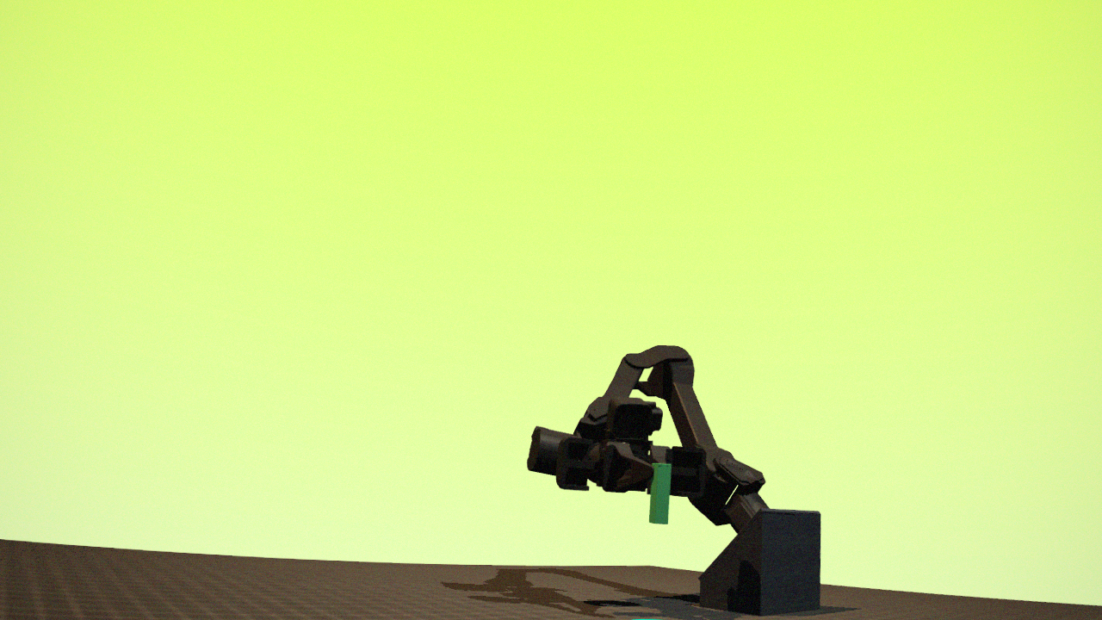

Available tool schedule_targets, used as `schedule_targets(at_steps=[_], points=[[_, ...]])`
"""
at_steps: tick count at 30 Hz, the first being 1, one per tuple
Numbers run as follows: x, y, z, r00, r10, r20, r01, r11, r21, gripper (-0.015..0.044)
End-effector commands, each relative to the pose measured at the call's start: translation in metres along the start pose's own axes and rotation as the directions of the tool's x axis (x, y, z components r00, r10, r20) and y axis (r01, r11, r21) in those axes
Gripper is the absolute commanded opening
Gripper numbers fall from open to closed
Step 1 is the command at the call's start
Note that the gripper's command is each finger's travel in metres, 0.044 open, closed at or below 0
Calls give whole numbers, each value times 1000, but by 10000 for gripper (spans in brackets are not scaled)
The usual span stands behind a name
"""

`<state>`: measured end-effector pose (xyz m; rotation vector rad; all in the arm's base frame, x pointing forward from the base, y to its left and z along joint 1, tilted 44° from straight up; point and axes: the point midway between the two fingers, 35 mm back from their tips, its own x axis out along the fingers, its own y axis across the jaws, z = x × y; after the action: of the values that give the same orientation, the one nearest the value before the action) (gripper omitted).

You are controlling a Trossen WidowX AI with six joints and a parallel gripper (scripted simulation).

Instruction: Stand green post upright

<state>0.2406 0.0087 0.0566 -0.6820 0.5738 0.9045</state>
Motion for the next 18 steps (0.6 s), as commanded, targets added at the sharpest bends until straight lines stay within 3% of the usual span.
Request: schedule_targets(at_steps=[1, 18], points=[[0, 1, 0, 1000, 1, 6, -1, 1000, -2, 23], [6, -3, -47, 1000, 8, -7, -8, 1000, -4, 23]])
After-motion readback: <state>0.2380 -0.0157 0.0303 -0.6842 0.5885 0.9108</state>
